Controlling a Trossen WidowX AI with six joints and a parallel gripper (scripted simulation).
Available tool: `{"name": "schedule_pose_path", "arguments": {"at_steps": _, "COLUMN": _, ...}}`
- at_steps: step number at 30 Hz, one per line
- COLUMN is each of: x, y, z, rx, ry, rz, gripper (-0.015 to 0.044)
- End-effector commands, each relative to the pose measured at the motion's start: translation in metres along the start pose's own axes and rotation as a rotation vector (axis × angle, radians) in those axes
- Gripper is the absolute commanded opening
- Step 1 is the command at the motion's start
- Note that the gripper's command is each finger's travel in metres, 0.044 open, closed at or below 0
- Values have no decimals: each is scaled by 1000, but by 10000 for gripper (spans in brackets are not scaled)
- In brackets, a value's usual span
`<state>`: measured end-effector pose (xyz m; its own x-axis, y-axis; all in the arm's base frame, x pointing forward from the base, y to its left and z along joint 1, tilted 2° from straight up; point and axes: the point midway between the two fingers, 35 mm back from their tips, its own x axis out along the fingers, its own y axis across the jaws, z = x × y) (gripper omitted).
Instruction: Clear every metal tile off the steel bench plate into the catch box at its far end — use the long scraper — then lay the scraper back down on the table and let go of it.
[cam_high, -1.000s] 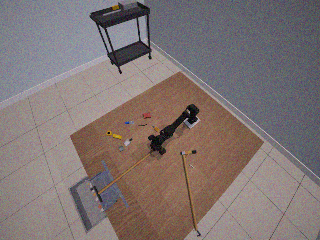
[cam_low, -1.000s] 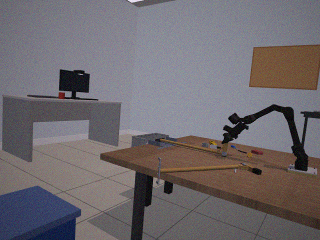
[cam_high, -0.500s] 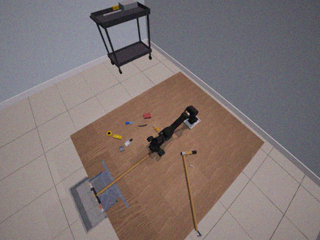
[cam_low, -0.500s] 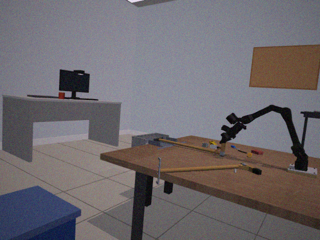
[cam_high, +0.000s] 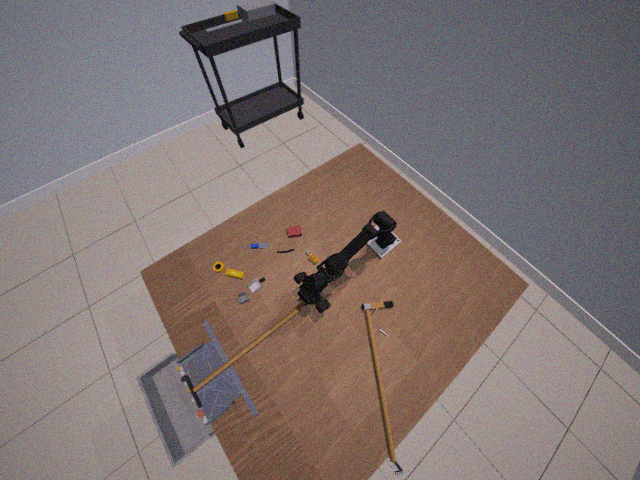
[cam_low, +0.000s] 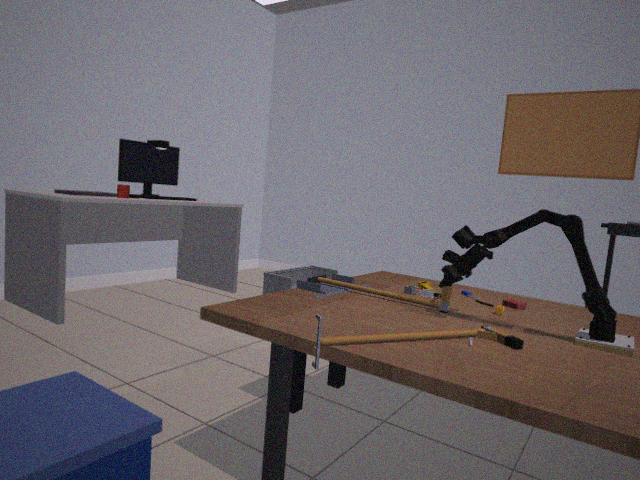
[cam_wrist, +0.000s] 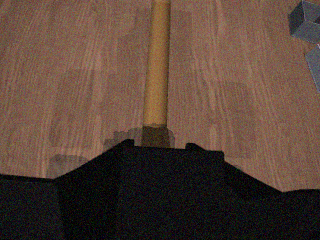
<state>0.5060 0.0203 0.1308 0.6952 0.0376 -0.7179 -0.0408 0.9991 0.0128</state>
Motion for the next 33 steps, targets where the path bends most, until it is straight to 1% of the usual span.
{"name": "schedule_pose_path", "arguments": {"at_steps": 1, "x": -5, "y": 0, "z": -1, "rx": 1, "ry": -3, "rz": -1, "gripper": 0}}
{"name": "schedule_pose_path", "arguments": {"at_steps": 33, "x": -41, "y": 0, "z": -24, "rx": 2, "ry": -4, "rz": -1, "gripper": 0}}
